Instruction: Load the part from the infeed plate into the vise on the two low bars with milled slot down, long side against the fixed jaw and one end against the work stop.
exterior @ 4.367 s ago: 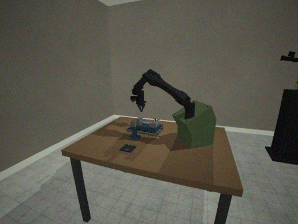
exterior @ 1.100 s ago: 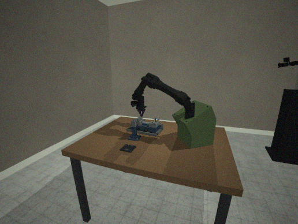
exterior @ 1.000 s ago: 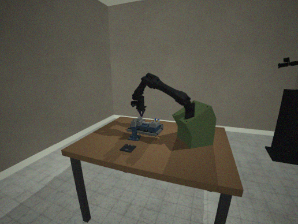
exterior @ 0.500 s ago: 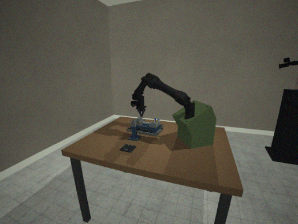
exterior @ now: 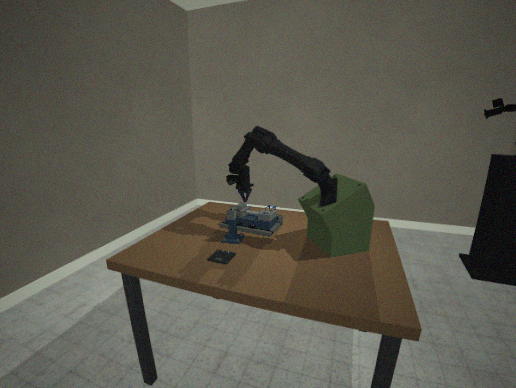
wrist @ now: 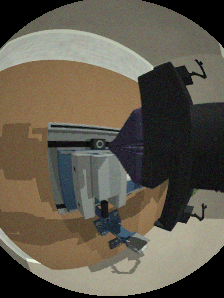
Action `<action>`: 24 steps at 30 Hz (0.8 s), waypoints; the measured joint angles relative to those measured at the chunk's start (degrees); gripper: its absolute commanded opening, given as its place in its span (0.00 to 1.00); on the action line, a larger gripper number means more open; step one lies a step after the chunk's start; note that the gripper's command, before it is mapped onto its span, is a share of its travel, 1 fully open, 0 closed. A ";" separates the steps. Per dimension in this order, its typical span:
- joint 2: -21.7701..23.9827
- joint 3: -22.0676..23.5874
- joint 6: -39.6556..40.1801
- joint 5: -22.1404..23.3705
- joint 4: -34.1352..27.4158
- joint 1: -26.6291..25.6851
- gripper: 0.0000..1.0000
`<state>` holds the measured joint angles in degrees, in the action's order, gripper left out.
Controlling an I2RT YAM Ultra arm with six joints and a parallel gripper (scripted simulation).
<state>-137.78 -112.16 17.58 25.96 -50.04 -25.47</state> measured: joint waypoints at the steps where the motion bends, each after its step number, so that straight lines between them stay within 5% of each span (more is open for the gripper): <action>1: 0.00 0.00 0.00 0.00 0.00 0.00 0.00; 24: -0.87 -0.92 0.00 0.00 -0.76 0.00 0.00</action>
<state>-138.65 -113.08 17.58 25.96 -50.81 -25.47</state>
